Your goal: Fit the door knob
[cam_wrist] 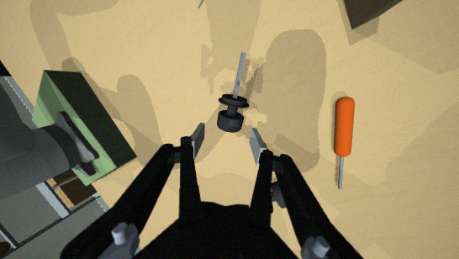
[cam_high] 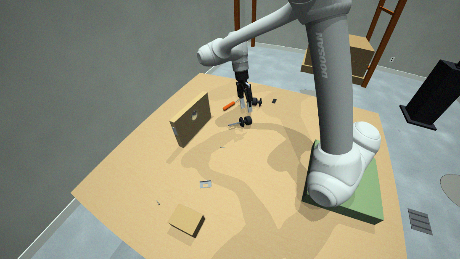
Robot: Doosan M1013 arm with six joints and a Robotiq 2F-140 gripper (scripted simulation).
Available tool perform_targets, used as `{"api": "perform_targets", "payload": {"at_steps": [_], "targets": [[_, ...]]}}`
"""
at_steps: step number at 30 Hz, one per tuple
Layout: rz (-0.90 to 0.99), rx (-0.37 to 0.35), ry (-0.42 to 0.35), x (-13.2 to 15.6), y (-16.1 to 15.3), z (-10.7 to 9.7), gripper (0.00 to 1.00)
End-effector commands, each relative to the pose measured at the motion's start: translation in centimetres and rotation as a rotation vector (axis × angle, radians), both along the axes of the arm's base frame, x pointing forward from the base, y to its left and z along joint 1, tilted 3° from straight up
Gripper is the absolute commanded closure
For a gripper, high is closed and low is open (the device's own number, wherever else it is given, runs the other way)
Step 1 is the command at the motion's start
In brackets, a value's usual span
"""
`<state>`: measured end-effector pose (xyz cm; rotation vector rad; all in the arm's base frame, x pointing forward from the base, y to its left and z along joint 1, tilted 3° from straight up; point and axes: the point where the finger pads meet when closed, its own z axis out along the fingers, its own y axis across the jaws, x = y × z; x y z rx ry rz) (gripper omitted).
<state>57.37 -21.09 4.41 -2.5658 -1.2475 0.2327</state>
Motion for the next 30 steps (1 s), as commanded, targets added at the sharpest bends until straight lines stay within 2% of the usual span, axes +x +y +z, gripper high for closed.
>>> {"api": "perform_targets", "payload": {"at_steps": [1,13,19,30], "targets": [[-0.054,0.009,0.023,0.1,-0.1,-0.1,0.43],[-0.076,0.012,0.032,0.3,-0.3,-1.2,0.43],[-0.076,0.012,0.032,-0.1,0.0,-2.5,0.43],[-0.076,0.012,0.032,-0.3,0.1,-3.1,0.43]]}}
